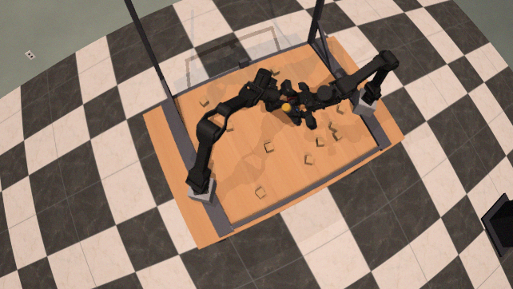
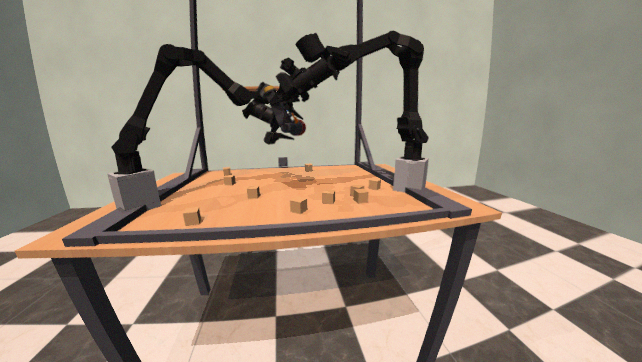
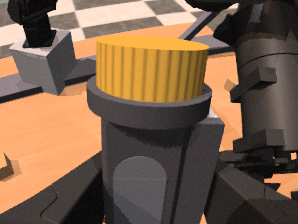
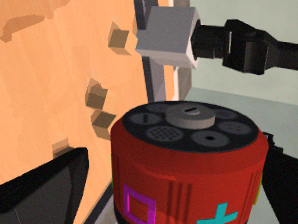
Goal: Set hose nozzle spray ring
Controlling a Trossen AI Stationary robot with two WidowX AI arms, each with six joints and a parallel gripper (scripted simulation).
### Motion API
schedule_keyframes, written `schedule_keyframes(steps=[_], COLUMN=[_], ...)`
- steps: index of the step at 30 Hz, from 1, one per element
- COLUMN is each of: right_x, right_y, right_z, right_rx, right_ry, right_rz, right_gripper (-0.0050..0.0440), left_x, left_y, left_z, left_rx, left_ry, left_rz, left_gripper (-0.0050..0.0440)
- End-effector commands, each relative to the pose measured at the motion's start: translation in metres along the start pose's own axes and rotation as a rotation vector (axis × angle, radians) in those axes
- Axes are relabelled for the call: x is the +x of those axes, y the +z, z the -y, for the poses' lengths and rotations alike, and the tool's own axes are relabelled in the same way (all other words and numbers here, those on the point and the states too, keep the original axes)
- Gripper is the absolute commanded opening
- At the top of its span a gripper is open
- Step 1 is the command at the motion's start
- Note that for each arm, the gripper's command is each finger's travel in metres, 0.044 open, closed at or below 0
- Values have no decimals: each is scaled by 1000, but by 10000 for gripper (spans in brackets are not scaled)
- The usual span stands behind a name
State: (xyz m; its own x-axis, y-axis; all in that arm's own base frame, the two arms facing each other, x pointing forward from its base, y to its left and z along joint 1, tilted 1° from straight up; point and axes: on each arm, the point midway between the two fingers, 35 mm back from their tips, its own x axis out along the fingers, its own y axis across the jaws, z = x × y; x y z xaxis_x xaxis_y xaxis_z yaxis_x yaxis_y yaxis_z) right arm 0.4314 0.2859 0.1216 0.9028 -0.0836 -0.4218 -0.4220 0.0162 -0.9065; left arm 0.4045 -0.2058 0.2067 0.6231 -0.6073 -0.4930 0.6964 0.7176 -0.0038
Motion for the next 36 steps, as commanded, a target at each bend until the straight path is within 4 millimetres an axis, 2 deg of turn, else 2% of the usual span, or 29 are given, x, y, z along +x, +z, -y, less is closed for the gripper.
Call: schedule_keyframes(steps=[1, 11, 36], right_x=[-5, -5, -41], right_y=[1, 1, 0], right_z=[14, 14, 15], right_rx=[25, 25, 28], right_ry=[-18, -18, -21], right_rz=[12, 12, 13], right_gripper=[406, 406, 406], left_x=[-9, -9, -9], left_y=[18, 18, 18], left_z=[0, 0, 0], left_rx=[13, 13, 13], left_ry=[4, 4, 4], left_rz=[49, 49, 49], left_gripper=[170, 170, 170])
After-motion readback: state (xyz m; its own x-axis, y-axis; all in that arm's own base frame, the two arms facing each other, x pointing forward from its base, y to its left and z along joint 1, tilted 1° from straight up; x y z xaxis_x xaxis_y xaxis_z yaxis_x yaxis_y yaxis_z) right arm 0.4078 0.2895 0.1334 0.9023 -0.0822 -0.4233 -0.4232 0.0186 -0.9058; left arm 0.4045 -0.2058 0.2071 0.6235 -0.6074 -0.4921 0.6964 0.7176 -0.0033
